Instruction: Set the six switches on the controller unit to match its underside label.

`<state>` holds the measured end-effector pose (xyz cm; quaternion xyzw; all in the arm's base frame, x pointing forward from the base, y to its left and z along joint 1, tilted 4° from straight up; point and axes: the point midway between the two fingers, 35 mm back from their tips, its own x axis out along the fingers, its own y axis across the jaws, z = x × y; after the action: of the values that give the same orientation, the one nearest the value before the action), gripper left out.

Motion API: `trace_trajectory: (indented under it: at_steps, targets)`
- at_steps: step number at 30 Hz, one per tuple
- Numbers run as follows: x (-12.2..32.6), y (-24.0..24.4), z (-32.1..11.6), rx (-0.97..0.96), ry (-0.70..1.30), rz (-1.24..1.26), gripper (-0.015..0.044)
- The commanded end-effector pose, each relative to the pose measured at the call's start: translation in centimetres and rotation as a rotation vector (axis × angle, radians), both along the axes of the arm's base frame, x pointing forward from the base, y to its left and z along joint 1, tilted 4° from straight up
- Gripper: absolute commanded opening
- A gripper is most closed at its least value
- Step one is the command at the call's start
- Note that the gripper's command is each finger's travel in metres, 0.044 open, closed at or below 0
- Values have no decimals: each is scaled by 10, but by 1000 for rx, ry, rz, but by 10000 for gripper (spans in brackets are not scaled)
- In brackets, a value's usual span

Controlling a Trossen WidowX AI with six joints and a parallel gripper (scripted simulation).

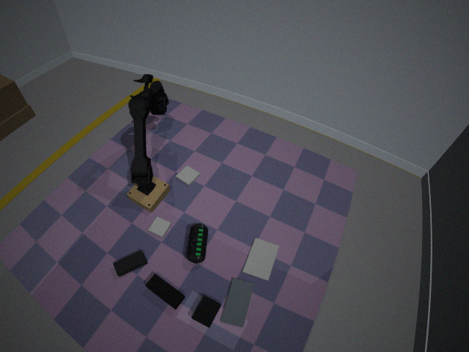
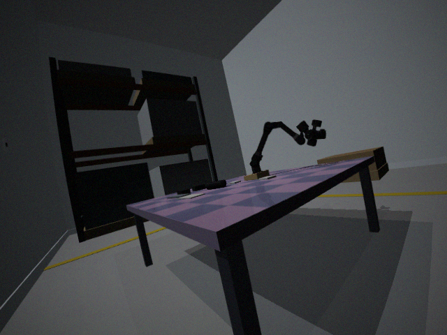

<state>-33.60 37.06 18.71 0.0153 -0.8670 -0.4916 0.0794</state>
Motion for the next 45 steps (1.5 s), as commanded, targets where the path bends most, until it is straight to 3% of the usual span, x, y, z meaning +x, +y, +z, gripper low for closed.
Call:
trace_trajectory:
  at_steps: [1,6,15,21,30,37,45]
  targets:
    - [0,0,0,0,0,0,374]
    - [9,8,-1,5,-4,-33,243]
    - [96,71,-4,46,-51,-334,6]
    - [179,109,-4,70,-106,-597,0]
    - [342,130,-14,29,-253,-1024,0]
    - [467,101,-27,-40,-403,-1330,0]
    - [586,24,-46,-176,-601,-1630,0]
